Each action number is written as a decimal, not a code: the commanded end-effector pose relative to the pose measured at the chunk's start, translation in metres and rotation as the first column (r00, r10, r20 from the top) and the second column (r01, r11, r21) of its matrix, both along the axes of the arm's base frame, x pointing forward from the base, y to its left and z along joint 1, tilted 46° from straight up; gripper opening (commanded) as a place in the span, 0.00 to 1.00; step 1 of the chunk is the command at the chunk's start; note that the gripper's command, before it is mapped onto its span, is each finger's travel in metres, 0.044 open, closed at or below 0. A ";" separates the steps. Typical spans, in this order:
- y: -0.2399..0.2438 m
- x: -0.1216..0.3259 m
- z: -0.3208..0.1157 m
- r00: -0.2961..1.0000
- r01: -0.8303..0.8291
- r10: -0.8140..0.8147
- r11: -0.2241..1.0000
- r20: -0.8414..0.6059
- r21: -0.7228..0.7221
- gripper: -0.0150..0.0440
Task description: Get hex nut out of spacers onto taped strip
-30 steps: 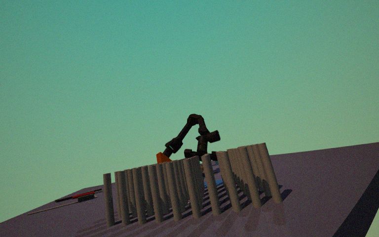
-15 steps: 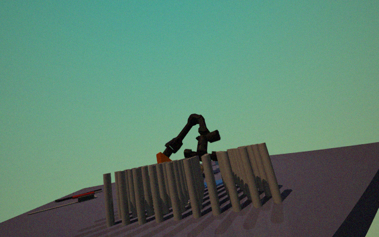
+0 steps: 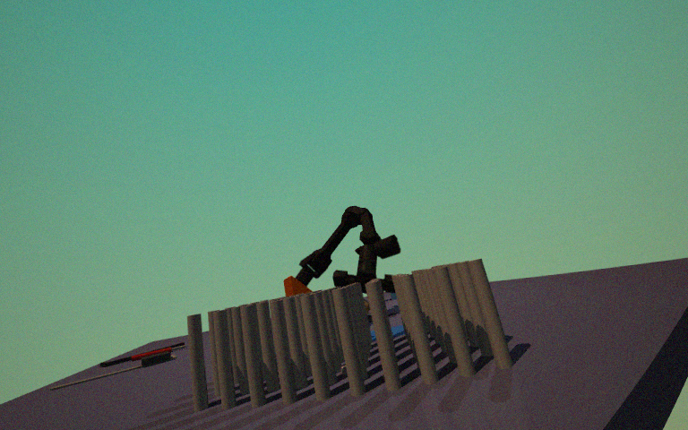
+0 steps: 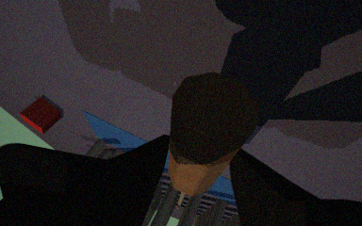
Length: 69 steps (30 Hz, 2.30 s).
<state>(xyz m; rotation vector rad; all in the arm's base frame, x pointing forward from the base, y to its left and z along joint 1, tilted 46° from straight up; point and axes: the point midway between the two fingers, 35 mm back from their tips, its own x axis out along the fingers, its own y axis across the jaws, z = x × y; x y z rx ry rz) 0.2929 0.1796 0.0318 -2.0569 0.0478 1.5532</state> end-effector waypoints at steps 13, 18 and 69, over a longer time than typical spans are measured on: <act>-0.003 0.014 -0.003 1.000 0.004 -0.004 1.000 0.008 0.001 0.25; -0.004 0.018 -0.004 1.000 0.004 -0.004 1.000 0.009 0.001 0.25; -0.012 0.052 -0.016 1.000 0.004 -0.004 1.000 0.011 0.000 0.25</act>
